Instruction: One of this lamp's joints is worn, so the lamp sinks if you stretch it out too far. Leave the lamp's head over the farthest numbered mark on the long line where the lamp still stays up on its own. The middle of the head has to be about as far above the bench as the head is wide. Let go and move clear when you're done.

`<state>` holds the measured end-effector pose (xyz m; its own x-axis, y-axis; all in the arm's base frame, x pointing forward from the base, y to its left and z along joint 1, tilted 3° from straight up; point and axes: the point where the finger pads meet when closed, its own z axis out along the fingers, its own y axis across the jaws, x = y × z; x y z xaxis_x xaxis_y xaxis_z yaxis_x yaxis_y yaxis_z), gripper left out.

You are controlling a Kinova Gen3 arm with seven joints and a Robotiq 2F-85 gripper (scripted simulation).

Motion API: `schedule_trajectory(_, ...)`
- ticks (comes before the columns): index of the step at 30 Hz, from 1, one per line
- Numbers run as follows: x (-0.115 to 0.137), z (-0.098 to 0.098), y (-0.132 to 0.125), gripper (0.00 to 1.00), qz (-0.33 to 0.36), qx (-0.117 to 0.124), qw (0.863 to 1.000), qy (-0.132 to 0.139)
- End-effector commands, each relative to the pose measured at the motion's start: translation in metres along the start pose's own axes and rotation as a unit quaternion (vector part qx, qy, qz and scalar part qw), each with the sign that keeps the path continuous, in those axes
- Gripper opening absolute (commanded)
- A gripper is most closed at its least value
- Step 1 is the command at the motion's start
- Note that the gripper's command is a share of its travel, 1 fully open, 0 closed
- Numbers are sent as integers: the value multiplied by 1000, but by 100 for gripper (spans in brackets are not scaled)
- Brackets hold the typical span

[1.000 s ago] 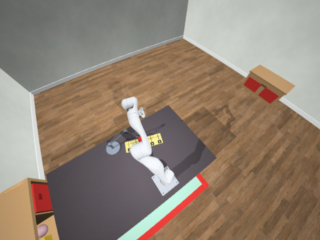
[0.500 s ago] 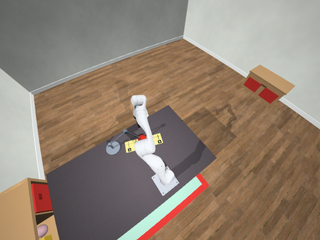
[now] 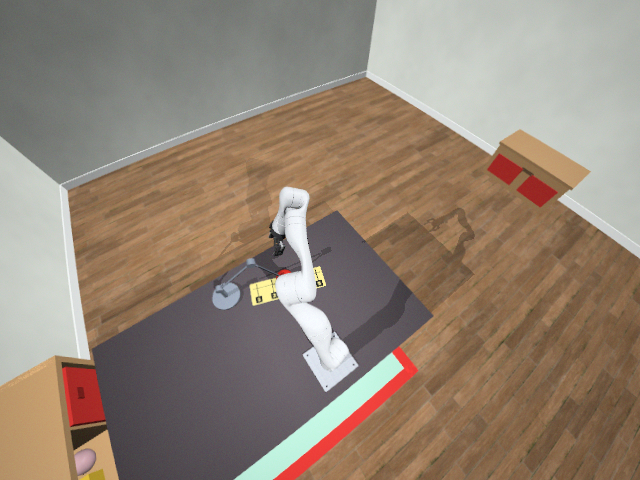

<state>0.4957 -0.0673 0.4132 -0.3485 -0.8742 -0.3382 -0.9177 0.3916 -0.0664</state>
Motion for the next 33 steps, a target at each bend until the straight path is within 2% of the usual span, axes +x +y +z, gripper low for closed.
schedule_trajectory(1, 10, -3, -2, 100, 10, 1, 1000, -3)
schedule_trajectory(16, 1, -1, 0, 100, 10, -16, 992, -124)
schedule_trajectory(18, 1, -1, 0, 100, 10, -16, 992, -124)
schedule_trajectory(33, 45, 75, 8, 100, 14, -13, 992, -125)
